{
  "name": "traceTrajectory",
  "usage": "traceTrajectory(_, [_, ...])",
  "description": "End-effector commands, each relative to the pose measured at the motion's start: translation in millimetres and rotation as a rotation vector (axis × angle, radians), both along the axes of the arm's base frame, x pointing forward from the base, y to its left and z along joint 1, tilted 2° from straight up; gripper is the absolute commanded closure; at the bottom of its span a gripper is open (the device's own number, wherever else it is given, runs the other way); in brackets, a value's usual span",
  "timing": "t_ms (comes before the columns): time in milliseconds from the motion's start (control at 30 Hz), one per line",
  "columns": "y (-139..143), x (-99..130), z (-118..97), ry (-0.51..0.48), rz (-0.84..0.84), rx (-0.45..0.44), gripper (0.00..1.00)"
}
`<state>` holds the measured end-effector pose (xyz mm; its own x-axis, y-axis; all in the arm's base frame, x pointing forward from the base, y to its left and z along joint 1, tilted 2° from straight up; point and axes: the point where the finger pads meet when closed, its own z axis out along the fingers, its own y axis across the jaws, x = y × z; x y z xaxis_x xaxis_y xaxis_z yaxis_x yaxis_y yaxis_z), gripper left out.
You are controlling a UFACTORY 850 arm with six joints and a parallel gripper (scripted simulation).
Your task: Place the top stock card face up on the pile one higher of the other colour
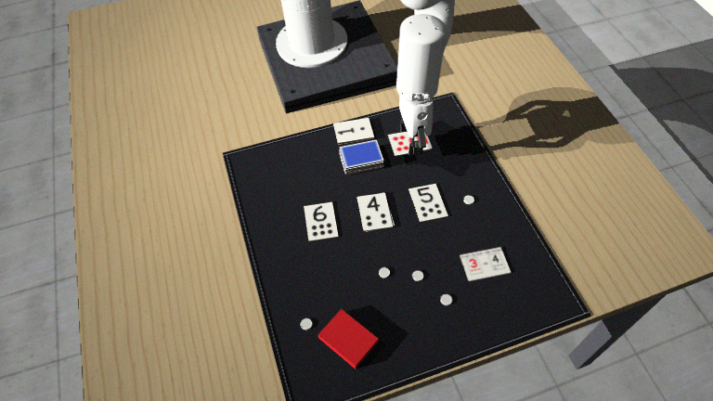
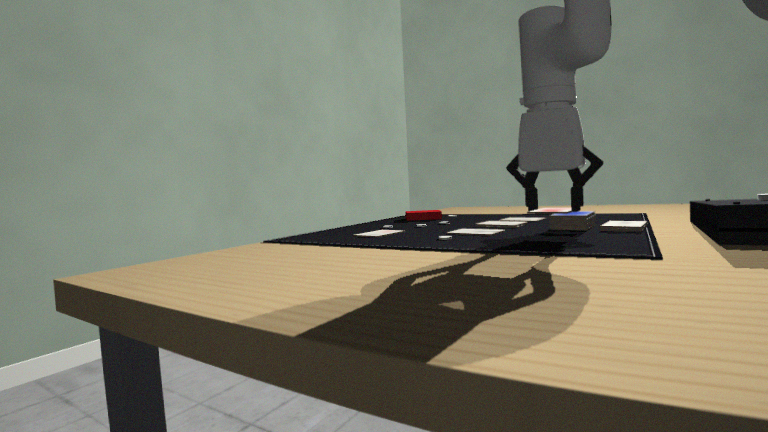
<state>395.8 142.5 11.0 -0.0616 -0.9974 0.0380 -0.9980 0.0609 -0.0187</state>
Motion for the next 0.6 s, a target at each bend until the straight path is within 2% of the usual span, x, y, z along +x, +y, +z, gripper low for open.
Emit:
traceTrajectory(0, [0.2, 0.6, 0.4, -0.001, 0.000, 0.000, 0.39])
traceTrajectory(567, [-7.8, 4.7, 0.8, 0.001, 0.050, 0.000, 0.39])
